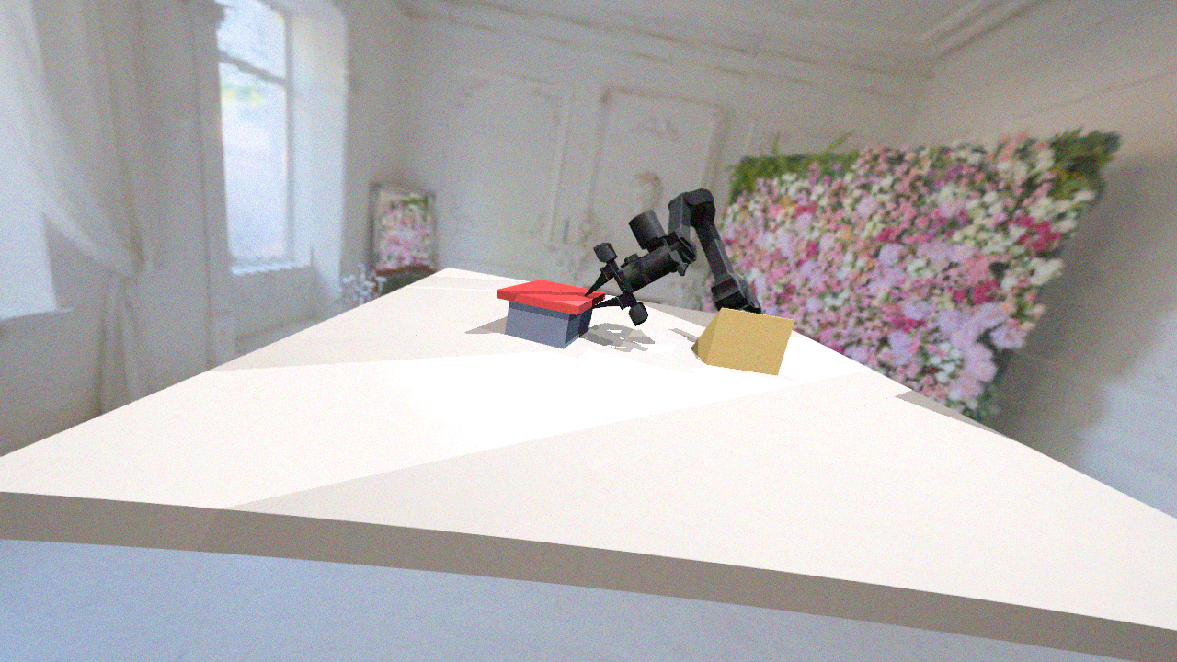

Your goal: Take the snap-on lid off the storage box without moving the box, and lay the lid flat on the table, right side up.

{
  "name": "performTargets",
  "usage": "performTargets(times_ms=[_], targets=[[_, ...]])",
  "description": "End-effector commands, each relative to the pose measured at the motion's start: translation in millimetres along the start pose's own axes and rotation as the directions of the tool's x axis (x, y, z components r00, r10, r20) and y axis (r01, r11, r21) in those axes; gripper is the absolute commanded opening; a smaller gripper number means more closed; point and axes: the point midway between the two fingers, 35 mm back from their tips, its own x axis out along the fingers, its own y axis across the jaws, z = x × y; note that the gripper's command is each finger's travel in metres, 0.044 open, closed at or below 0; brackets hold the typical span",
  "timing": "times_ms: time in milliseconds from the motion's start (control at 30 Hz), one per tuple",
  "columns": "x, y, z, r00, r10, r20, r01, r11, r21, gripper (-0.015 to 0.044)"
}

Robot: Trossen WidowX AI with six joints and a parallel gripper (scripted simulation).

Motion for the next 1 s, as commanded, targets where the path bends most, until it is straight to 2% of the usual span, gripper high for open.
performTargets(times_ms=[0, 967], targets=[[-3.6, 3.5, -0.2, 1.0, 0.009, 0.0, -0.009, 1.0, 0.005, 0.0], [-7.7, 7.7, 0.2, 1.0, 0.008, 0.0, -0.008, 1.0, 0.005, 0.0]])
